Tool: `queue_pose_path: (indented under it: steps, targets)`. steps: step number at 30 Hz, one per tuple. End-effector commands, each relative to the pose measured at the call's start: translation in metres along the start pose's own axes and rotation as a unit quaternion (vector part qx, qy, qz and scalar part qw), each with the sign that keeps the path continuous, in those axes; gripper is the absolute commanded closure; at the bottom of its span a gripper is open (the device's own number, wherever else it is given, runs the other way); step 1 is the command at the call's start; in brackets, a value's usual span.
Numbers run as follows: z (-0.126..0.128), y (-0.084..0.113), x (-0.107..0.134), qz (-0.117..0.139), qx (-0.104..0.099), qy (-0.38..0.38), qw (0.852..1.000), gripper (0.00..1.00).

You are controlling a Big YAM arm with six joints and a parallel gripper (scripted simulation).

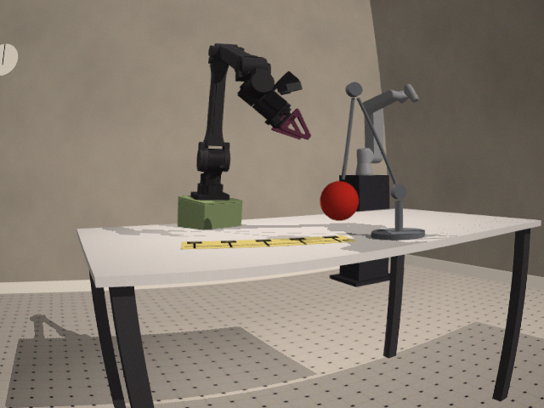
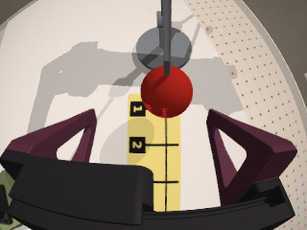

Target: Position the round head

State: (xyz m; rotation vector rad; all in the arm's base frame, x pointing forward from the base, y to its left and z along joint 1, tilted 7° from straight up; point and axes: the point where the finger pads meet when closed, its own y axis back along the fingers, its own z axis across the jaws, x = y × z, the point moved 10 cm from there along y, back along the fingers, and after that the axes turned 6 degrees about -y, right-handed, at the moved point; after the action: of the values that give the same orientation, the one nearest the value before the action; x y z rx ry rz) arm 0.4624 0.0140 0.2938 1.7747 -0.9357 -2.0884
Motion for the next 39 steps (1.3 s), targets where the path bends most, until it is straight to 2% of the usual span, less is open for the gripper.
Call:
queue_pose_path:
  steps: [1, 8, 23, 39]
  targets:
    - [-0.007, 0.0218, -0.0262, -0.01, 0.021, 0.029, 0.999, 0.0]
    - [-0.007, 0.0218, -0.0262, -0.01, 0.021, 0.029, 0.999, 0.0]
    - [-0.0105, 0.022, -0.028, -0.002, 0.003, 0.004, 1.0, 0.0]
    - [-0.0072, 0.0219, -0.0264, -0.009, 0.02, 0.028, 0.999, 0.0]
